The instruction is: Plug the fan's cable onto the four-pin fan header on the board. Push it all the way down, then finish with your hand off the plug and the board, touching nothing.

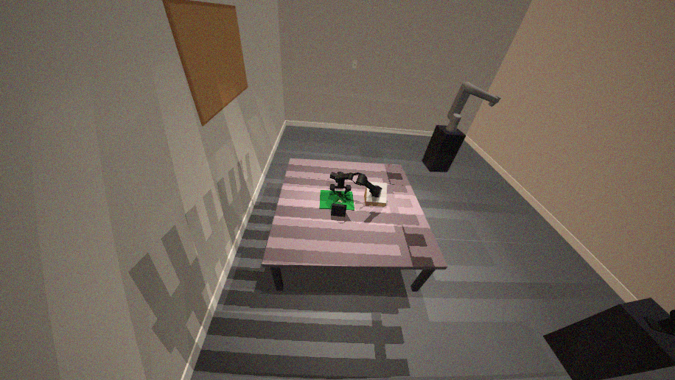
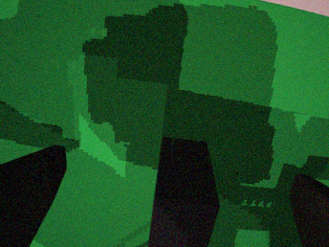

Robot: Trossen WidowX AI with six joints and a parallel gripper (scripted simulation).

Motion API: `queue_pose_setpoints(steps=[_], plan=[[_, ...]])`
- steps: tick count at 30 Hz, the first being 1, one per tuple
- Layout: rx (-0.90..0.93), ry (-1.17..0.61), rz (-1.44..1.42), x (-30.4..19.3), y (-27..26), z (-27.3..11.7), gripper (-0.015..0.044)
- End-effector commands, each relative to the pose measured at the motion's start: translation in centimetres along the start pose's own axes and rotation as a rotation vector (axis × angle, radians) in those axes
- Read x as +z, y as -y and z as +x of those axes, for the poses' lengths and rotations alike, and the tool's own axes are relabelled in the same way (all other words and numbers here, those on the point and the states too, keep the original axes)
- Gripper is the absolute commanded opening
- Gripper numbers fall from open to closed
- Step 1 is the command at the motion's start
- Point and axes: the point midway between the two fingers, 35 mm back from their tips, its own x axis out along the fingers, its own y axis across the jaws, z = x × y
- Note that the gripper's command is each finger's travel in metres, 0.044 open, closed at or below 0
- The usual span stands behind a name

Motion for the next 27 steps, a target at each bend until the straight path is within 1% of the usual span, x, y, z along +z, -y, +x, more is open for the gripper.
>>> queue_pose_setpoints(steps=[1, 16, 20, 24, 27], plan=[[0.0, 0.0, 0.0, 0.0, 0.0, 0.0, 0.0414], [0.0, 0.0, 0.0, 0.0, 0.0, 0.0, 0.002], [0.0, 0.0, 0.0, 0.0, 0.0, -0.3, 0.0], [0.0, -0.003, 0.006, 0.1, 0.0, -4.7, 0.0], [0.0, -0.003, 0.007, 0.1, 0.0, -5.0, 0.0]])
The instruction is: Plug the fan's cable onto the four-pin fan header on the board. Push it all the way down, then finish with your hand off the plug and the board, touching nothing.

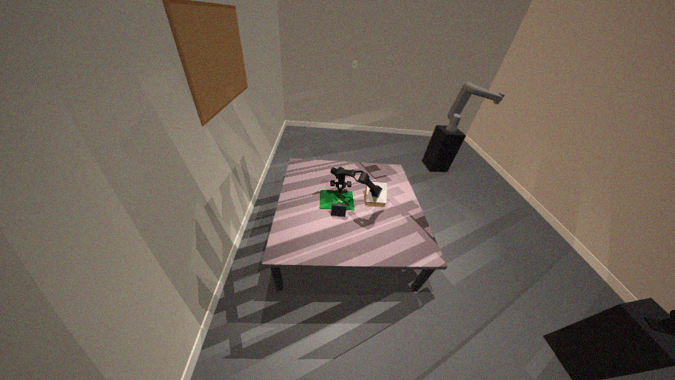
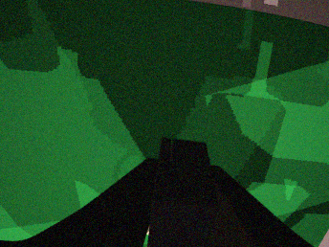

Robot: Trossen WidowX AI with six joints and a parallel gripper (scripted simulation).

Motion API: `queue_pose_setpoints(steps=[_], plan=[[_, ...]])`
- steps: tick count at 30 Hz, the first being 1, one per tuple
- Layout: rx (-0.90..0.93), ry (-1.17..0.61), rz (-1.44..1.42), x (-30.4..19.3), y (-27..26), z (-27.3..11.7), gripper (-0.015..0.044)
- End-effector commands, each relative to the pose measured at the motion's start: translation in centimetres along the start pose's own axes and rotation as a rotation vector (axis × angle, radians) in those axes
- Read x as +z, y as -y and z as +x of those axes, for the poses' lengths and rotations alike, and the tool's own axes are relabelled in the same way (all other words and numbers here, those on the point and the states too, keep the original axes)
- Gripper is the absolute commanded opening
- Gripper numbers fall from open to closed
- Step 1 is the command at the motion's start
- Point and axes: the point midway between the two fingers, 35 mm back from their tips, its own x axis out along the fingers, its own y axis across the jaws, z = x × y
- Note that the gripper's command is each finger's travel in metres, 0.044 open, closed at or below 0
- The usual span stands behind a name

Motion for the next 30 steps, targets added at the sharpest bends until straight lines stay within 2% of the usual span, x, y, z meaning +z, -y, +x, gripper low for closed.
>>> queue_pose_setpoints(steps=[1, 30], plan=[[-0.005, 0.003, -0.008, -0.1, 0.0, -0.6, 0.0], [-0.005, -0.002, -0.958, -7.6, 0.2, -0.5, 0.0]])
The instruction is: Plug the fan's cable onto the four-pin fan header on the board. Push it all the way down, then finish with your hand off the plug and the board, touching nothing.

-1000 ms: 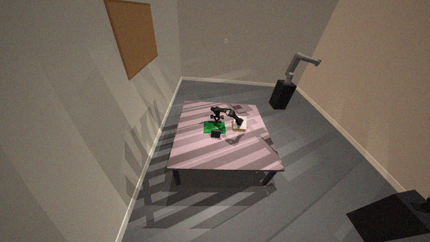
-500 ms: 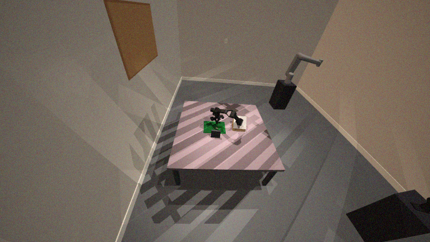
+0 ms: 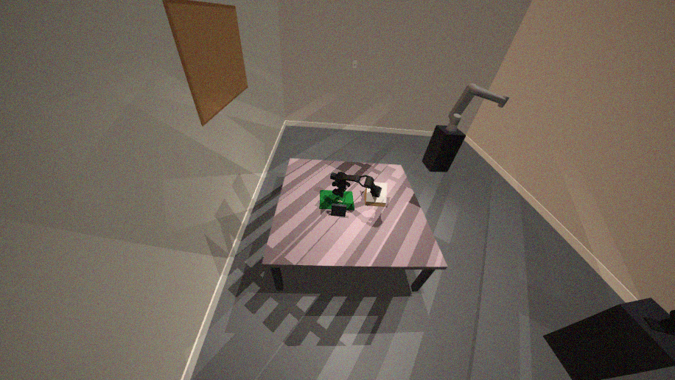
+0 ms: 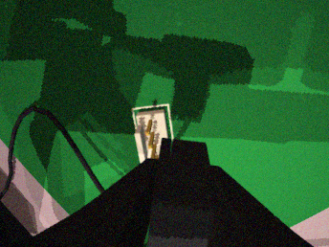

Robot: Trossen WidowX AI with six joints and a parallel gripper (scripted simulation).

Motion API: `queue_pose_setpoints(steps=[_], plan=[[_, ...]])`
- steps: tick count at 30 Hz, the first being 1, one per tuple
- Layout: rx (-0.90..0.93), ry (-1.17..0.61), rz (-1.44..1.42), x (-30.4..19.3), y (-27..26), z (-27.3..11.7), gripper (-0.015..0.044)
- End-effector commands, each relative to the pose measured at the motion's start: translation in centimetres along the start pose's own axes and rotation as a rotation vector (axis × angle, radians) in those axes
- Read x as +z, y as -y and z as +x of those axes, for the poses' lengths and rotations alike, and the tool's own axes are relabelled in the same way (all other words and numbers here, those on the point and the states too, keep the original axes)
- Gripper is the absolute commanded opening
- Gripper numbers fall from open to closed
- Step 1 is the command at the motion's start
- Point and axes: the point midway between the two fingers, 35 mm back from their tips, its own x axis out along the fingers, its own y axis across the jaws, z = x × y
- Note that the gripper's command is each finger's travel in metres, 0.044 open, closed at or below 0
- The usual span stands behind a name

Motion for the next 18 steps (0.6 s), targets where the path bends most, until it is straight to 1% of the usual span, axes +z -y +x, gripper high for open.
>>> queue_pose_setpoints(steps=[1, 5, 18], plan=[[0.007, -0.001, -0.122, -0.74, -0.72, 0.0, 0.0], [0.008, -0.002, -0.237, -1.43, -1.3, 0.03, 0.0], [0.008, -0.001, -0.251, -0.96, -1.56, -0.08, 0.0]])
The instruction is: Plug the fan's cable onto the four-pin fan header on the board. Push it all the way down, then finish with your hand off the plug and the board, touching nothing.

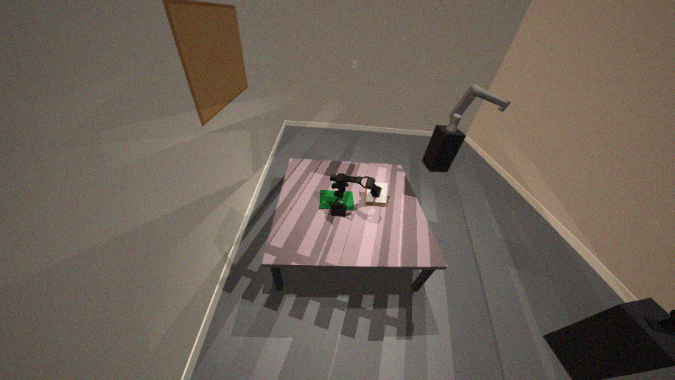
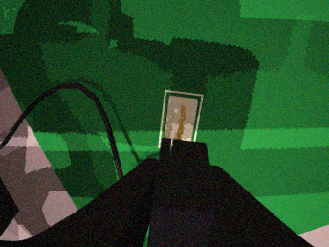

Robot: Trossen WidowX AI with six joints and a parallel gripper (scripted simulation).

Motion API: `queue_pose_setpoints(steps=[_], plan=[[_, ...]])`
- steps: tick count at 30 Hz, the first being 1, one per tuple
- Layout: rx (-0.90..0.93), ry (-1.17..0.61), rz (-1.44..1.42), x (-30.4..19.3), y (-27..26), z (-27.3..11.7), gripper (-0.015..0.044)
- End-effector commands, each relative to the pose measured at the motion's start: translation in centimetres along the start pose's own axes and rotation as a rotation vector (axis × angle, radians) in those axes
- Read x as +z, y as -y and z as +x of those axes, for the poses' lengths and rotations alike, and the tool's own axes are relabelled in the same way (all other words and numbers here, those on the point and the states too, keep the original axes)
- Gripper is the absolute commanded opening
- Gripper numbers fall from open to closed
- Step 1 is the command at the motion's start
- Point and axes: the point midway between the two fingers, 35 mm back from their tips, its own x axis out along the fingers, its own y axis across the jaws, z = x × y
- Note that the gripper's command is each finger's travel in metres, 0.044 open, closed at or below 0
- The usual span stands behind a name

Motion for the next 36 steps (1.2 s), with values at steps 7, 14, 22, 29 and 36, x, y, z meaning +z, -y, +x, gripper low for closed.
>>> queue_pose_setpoints(steps=[7, 14, 22, 29, 36], plan=[[0.004, -0.003, -0.001, 0.3, -0.1, 0.0, 0.0], [0.004, -0.003, -0.001, 0.3, -0.1, 0.3, 0.0], [0.005, -0.003, 0.001, 0.3, -0.1, 2.2, 0.0], [0.005, -0.003, 0.001, 0.3, -0.1, 2.2, 0.0], [0.005, -0.003, 0.003, 0.3, -0.1, 2.3, 0.0]])
